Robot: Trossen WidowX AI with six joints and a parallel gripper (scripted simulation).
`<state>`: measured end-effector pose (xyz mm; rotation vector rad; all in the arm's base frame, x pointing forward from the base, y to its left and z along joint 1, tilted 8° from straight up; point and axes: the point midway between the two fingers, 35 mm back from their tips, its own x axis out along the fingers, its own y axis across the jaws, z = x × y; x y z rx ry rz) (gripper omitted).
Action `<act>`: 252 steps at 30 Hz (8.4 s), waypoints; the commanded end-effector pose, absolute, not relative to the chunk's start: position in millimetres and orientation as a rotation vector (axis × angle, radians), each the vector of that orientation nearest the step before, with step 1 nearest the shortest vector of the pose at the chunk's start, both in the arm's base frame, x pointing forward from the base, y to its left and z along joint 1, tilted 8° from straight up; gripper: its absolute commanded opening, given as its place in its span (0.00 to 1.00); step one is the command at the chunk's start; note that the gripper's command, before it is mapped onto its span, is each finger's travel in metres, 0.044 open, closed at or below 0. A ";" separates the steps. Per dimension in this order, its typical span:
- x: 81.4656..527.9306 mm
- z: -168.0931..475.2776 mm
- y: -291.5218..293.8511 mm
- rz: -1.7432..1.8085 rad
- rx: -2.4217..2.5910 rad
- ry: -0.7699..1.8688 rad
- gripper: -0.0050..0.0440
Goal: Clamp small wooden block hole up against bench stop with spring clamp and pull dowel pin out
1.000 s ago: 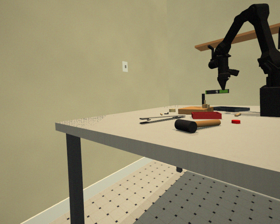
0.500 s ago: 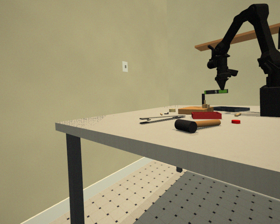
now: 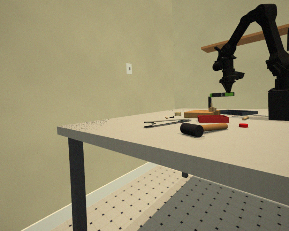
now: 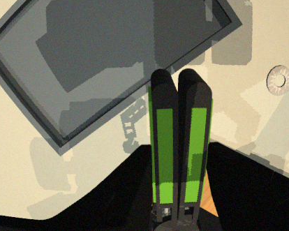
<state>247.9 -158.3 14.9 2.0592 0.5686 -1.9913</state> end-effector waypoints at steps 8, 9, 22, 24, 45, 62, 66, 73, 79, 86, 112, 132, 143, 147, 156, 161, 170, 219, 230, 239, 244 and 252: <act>253.3 17.3 -154.5 -1.927 2.011 0.636 0.10; 253.3 17.3 -154.5 -1.927 2.011 0.636 0.10; 257.9 18.2 -148.8 -1.851 1.944 0.723 0.10; 258.6 18.3 -147.9 -1.839 1.934 0.736 0.10; 264.4 19.3 -140.3 -1.738 1.843 0.841 0.10; 269.3 20.3 -133.3 -1.647 1.761 0.926 0.10; 270.6 20.5 -131.5 -1.622 1.738 0.948 0.10; 272.8 21.0 -128.1 -1.579 1.699 0.985 0.10; 274.1 21.2 -126.2 -1.554 1.676 1.006 0.10; 276.2 21.7 -122.9 -1.511 1.636 1.041 0.10; 282.7 23.1 -112.0 -1.373 1.508 1.143 0.10; 287.6 24.3 -102.9 -1.258 1.400 1.217 0.10; 290.5 25.0 -97.2 -1.188 1.334 1.258 0.10; 291.0 25.1 -96.2 -1.175 1.322 1.265 0.10; 293.3 25.7 -91.5 -1.117 1.266 1.297 0.10; 294.3 25.9 -89.4 -1.091 1.242 1.310 0.10; 296.2 26.5 -85.1 -1.039 1.192 1.335 0.10; 305.4 29.3 -61.7 -0.759 0.922 1.448 0.10; 307.1 29.9 -56.7 -0.700 0.865 1.466 0.10; 308.7 30.5 -51.6 -0.640 0.808 1.483 0.10; 309.5 30.8 -48.8 -0.608 0.776 1.491 0.10; 310.5 31.2 -45.4 -0.568 0.737 1.501 0.10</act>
